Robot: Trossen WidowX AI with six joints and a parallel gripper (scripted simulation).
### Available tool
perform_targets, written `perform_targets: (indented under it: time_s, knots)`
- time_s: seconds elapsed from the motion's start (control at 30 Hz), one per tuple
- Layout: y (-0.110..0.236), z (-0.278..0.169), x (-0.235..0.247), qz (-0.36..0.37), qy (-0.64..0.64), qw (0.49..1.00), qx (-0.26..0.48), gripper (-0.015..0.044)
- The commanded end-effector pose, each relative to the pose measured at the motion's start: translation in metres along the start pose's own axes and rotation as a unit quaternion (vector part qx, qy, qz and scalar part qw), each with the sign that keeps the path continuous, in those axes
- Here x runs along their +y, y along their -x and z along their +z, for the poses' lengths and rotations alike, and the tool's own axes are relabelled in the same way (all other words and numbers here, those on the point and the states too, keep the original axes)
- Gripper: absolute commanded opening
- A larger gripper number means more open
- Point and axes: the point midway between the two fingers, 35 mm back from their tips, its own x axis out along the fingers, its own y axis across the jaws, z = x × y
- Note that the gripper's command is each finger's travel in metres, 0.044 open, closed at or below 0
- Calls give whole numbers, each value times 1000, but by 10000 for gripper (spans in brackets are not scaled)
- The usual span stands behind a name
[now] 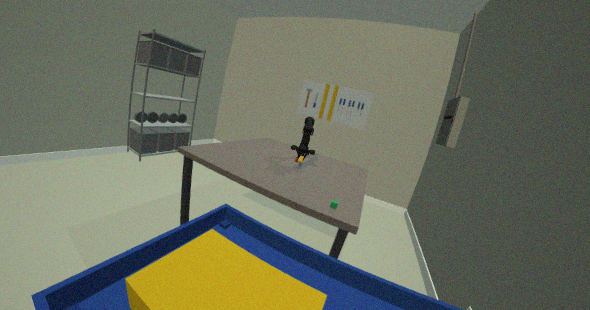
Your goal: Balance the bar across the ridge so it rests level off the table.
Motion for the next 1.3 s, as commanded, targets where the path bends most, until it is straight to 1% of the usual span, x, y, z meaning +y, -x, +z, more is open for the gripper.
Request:
perform_targets:
  time_s: [0.0, 1.17, 1.2, 1.27]
  knots:
    - [0, 0, 0, 0, 0, 1000, 0, 167]
    - [0, 0, 0, 0, 0, 1000, 0, 173]
    - [0, 0, 0, 0, 0, 1000, 0, 185]
    - [0, 0, 0, 0, 0, 1000, 0, 185]
